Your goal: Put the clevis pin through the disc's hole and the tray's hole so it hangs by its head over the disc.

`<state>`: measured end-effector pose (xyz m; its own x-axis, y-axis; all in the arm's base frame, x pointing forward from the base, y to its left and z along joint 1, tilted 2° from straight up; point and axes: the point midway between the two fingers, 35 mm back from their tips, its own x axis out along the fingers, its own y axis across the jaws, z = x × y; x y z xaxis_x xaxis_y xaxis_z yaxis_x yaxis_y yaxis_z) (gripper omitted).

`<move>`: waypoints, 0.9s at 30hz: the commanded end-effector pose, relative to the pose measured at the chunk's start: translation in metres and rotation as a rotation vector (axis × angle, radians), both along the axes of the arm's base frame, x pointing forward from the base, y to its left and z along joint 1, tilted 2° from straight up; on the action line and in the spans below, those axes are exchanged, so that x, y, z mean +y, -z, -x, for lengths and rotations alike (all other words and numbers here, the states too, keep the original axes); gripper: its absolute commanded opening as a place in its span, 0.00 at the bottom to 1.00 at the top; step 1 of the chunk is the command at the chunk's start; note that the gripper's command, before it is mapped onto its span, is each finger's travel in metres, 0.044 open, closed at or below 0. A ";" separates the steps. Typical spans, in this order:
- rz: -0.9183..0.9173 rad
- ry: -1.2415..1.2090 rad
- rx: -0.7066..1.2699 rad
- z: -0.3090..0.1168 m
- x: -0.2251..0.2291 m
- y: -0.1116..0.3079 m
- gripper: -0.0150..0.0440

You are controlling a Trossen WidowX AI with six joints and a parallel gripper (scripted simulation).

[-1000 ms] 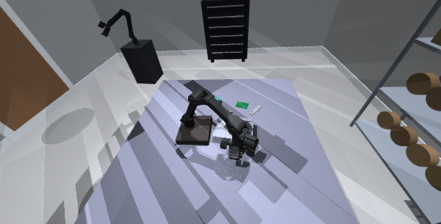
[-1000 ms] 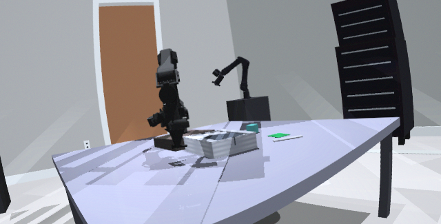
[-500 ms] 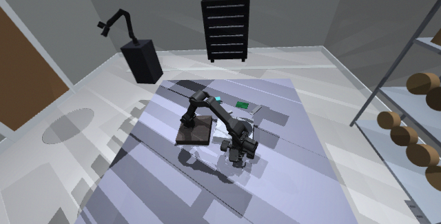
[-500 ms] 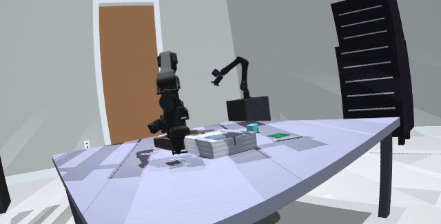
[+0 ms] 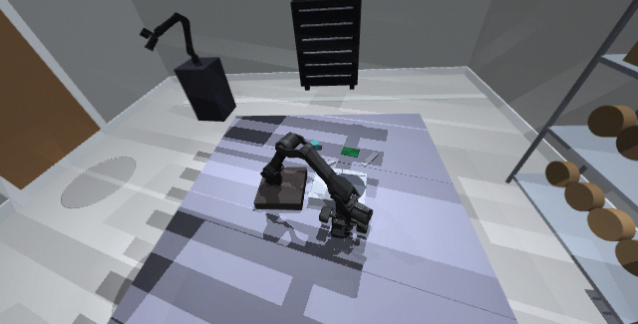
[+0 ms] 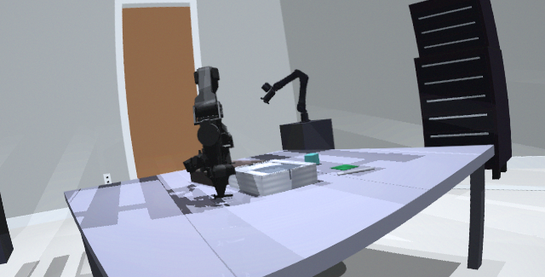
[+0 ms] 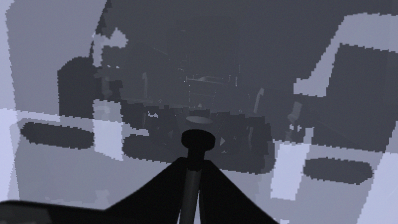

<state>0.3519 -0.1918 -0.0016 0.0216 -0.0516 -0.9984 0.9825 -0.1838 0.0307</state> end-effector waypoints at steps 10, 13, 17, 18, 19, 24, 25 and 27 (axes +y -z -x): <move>-0.007 -0.005 0.017 0.003 0.001 0.008 0.25; -0.007 -0.005 0.017 0.003 0.001 0.008 0.25; -0.005 0.000 0.010 0.002 0.001 0.005 0.30; -0.005 0.000 0.010 0.002 0.001 0.005 0.34; -0.005 0.000 0.010 0.002 0.001 0.005 0.39; -0.005 0.000 0.010 0.002 0.001 0.005 0.53; -0.005 0.000 0.010 0.002 0.001 0.005 0.53; -0.016 -0.001 0.009 0.002 0.001 0.005 0.53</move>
